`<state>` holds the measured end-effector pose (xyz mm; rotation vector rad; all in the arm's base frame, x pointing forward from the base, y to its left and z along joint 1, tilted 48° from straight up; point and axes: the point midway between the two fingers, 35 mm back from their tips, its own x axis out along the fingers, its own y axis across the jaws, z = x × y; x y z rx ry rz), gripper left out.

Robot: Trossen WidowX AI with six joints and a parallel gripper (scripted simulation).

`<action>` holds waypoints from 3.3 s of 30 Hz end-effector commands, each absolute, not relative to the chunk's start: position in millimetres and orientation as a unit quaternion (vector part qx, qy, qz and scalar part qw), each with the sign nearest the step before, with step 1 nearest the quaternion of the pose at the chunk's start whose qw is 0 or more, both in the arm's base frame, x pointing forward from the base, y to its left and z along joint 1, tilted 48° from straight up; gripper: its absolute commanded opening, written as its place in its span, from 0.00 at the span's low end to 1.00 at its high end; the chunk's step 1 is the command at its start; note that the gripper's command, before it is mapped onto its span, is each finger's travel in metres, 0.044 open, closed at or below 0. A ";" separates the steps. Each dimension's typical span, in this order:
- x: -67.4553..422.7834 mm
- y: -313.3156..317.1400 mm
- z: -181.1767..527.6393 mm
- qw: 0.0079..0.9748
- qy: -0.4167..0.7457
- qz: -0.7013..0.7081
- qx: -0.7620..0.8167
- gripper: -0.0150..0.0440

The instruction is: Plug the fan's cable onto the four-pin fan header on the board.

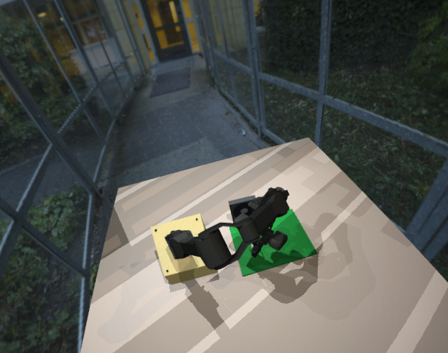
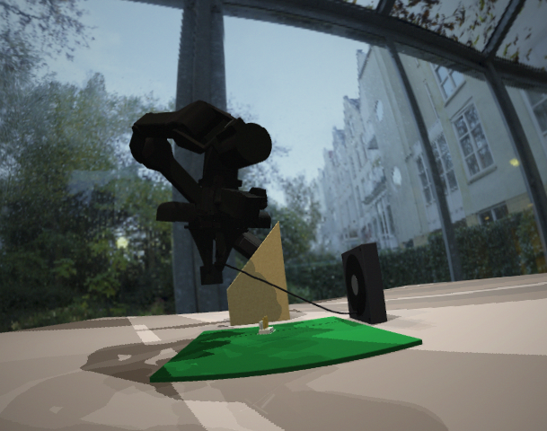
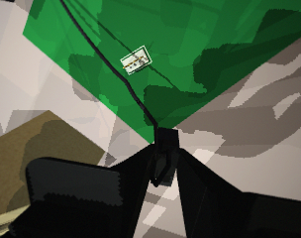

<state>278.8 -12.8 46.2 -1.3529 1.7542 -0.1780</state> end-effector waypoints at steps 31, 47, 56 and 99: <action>337.0 22.6 48.2 0.529 0.647 -0.010 -0.549 0.25; 332.5 14.1 32.0 0.554 0.660 0.036 -0.507 0.25; 329.7 9.0 20.6 0.575 0.661 0.073 -0.476 0.25; 328.9 -3.1 -8.2 0.698 0.565 0.240 -0.369 0.25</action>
